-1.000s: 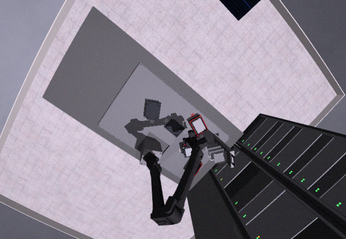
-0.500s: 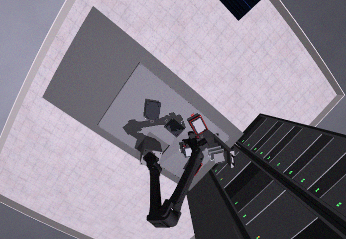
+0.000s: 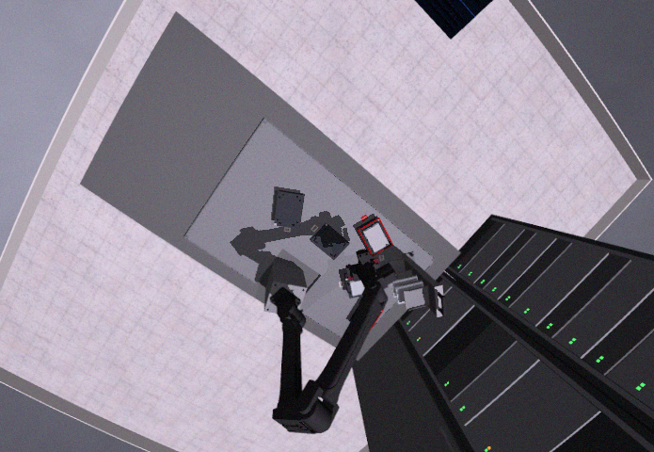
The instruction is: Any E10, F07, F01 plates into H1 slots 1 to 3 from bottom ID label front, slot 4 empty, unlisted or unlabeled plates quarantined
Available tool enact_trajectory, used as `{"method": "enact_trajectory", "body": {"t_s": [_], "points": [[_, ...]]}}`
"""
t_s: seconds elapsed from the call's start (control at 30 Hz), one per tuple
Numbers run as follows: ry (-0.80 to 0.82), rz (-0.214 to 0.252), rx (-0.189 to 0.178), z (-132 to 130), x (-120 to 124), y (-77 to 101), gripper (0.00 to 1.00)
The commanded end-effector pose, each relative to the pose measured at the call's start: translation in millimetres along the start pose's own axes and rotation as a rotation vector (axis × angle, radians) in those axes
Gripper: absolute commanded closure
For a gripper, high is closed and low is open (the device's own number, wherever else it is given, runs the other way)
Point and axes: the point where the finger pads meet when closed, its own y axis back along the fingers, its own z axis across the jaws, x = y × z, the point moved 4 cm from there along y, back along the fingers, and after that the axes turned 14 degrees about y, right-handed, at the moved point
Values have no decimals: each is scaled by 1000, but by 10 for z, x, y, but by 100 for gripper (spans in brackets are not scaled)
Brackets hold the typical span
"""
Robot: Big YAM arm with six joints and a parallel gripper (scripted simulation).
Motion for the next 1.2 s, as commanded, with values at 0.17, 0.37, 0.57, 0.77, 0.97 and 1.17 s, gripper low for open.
{"method": "enact_trajectory", "body": {"t_s": [0.17,0.37,0.57,0.77,0.97,1.17], "points": [[-9,-6,82,-271,-27,490,0],[-6,-8,84,-266,-41,605,0],[-10,-7,85,-259,-23,774,0],[-6,-8,86,-249,-39,946,0],[-9,-9,87,-242,-32,1058,0],[-9,-8,88,-232,-21,1209,0]]}}
